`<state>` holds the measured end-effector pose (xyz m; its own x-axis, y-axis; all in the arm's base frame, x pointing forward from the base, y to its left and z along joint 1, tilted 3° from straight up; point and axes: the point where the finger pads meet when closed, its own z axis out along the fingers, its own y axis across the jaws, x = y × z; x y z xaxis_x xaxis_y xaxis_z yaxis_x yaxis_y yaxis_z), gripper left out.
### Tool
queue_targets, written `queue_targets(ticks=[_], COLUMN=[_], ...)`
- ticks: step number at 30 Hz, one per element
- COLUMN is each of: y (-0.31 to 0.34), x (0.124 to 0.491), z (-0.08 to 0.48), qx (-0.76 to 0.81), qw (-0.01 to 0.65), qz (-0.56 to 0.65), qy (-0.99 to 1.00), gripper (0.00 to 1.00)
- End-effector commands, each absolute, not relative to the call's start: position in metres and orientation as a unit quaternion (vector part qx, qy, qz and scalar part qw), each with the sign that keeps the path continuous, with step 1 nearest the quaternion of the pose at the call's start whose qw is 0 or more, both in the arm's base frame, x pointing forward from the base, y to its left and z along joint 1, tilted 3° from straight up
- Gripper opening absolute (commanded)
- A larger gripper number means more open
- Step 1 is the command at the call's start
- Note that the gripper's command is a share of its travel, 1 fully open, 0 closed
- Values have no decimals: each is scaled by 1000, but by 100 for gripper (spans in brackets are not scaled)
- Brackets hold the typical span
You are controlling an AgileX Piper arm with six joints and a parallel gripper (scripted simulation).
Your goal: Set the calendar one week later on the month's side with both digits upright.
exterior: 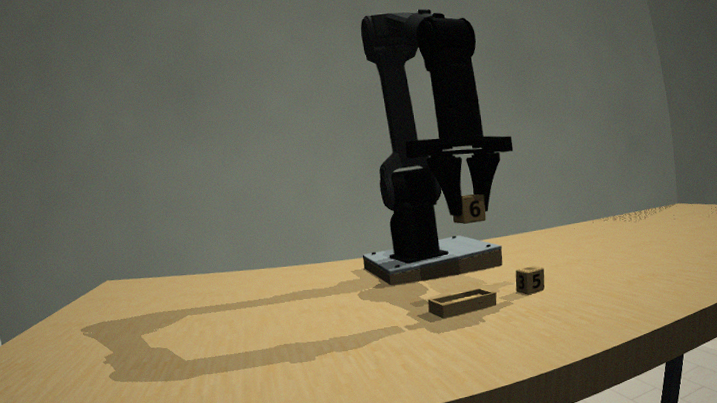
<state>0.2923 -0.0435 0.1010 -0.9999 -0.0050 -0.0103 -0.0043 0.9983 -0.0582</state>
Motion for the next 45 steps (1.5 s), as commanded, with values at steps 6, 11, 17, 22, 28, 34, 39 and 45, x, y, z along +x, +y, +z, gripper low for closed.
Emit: queue_targets(ticks=[6,11,17,22,28,34,39,45], y=[-43,-82,-171,-171,-171,-171,-171,-173], x=[293,299,293,293,293,292,292,293], z=[101,101,98,99,99,94,88,65], qx=[-3,-3,-3,-3,-3,-3,-3,-3], qw=[6,5,6,7,6,4,4,4], qz=[-29,-28,-28,-30,-29,-28,-28,-28], qy=[1000,1000,1000,1000,1000,1000,1000,1000], gripper=[38,38,38,38,38,38,38,38])
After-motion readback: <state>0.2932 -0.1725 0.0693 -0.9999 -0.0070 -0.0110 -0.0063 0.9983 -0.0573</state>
